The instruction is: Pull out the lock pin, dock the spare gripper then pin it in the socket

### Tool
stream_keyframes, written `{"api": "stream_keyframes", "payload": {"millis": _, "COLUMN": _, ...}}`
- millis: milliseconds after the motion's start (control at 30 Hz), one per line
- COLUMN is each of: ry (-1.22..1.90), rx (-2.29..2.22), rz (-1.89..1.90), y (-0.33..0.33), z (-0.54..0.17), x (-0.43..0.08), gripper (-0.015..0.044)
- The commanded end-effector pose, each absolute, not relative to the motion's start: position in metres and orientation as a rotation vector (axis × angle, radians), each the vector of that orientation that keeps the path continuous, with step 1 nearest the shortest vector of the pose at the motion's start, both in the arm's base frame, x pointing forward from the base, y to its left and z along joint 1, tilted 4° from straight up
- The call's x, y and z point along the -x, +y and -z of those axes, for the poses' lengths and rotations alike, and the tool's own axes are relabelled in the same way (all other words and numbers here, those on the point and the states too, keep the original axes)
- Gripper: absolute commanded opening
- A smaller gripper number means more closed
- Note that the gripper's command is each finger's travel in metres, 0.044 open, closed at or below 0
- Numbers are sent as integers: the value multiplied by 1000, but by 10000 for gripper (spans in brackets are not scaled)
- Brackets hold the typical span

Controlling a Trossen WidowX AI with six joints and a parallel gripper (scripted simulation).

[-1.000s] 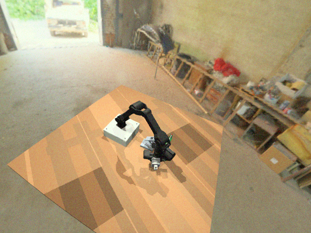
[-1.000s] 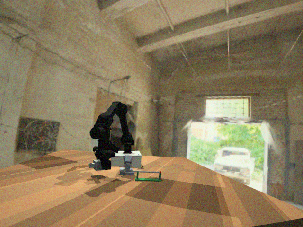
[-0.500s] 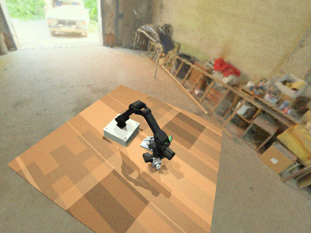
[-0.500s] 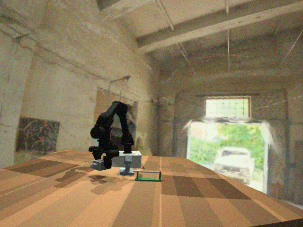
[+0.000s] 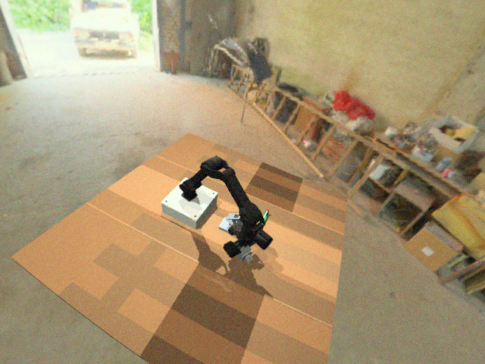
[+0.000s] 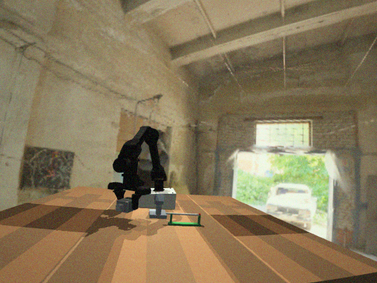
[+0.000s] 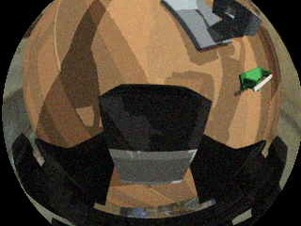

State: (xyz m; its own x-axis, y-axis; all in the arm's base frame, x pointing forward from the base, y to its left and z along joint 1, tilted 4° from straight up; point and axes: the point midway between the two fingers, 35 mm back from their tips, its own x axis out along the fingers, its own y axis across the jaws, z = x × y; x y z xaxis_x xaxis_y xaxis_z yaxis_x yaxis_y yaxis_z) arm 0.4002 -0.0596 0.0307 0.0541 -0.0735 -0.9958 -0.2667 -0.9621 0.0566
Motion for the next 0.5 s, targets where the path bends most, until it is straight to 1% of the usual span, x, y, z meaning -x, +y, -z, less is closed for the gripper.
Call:
{"api": "stream_keyframes", "payload": {"millis": 0, "ry": 332, "rx": 2199, "rz": -2043, "y": -60, "z": -29, "x": -402, "gripper": 0}}
{"api": "stream_keyframes", "payload": {"millis": 200, "ry": 255, "rx": 2243, "rz": -2091, "y": -62, "z": -4, "x": -401, "gripper": 0}}
{"api": "stream_keyframes", "payload": {"millis": 467, "ry": 246, "rx": 2248, "rz": -2097, "y": -63, "z": 5, "x": -402, "gripper": 0}}
